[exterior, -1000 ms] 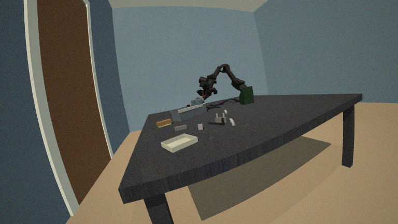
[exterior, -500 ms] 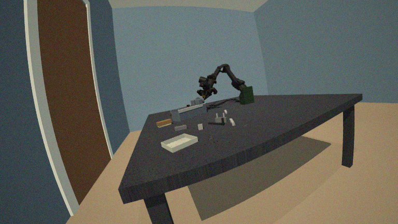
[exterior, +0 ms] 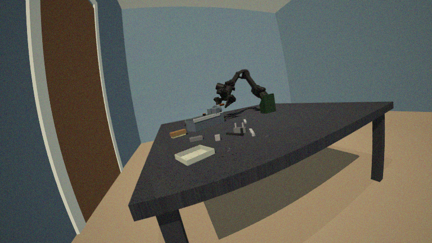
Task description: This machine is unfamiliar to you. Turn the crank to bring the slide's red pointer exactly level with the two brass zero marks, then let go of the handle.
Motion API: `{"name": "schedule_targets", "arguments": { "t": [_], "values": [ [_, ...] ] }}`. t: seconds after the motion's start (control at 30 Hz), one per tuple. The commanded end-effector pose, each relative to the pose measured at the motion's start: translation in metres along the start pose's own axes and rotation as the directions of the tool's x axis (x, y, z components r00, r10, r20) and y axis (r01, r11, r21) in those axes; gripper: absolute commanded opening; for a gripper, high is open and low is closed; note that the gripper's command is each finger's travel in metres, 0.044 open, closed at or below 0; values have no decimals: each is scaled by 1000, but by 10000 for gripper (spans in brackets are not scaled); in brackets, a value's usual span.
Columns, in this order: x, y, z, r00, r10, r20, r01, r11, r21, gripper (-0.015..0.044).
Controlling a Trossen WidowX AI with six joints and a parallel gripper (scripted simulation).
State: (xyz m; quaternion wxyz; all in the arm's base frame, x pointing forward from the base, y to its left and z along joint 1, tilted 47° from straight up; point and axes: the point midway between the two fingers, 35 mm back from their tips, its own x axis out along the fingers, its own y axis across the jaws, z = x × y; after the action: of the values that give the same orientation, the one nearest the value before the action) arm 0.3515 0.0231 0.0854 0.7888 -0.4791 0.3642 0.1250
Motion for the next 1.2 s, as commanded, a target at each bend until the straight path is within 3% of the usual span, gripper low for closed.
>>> {"name": "schedule_targets", "arguments": {
  "t": [0.0,0.63,1.17],
  "values": [
    [-7,-1,8,1000,-4,0,4,1000,4,440],
    [-69,2,73,1000,8,6,-8,1000,-1,440],
    [-23,8,126,993,-101,-57,109,983,146,440]
  ]
}}
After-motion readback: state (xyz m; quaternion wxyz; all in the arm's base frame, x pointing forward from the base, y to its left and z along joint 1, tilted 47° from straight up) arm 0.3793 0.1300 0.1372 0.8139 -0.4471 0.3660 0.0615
